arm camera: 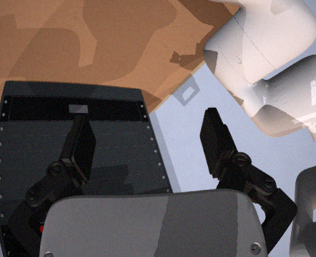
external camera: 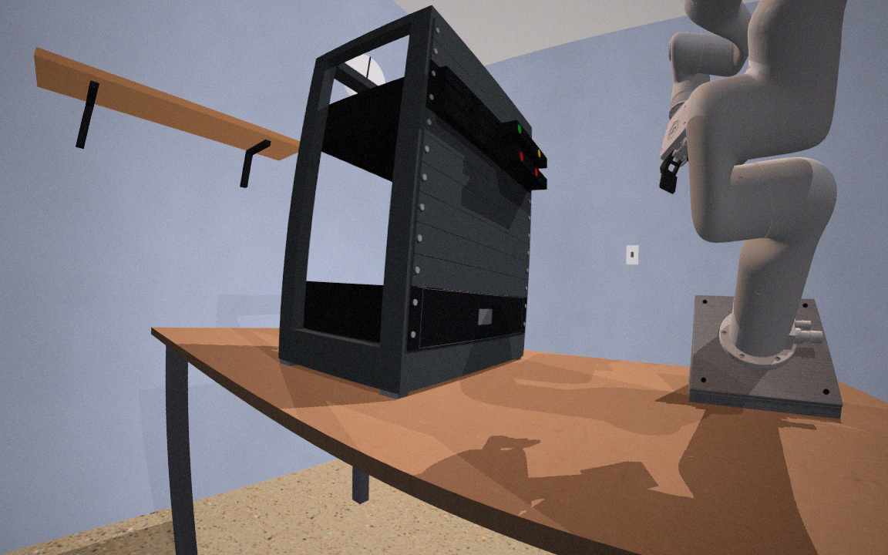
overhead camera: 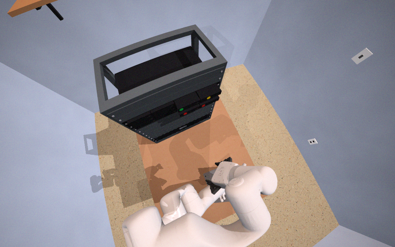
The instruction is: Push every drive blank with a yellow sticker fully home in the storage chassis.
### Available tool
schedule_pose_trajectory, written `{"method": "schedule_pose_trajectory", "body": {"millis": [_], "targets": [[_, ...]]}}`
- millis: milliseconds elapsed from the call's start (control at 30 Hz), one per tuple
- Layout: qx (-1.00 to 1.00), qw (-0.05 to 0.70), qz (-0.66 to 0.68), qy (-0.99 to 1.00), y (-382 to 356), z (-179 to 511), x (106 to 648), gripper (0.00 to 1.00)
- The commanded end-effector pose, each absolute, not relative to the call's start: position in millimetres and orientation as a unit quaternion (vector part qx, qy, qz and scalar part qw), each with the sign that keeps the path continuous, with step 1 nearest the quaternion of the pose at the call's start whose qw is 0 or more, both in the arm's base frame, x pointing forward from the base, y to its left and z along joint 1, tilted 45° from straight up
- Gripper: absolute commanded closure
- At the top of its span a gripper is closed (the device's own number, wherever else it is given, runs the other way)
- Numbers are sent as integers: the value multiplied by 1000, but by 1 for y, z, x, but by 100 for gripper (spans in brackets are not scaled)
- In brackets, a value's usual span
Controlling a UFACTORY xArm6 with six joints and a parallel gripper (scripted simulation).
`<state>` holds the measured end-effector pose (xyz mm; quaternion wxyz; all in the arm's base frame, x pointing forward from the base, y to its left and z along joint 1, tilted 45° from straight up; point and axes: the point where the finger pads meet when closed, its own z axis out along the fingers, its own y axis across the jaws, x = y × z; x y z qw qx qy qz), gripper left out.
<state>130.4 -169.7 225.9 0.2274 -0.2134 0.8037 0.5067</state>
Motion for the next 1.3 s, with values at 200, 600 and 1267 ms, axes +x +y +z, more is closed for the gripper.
{"method": "schedule_pose_trajectory", "body": {"millis": [200,600,1267], "targets": [[-233,283,487,793,-168,225,144,0],[-263,387,438,768,-167,225,168,0],[-302,559,291,715,-179,229,212,0]]}}
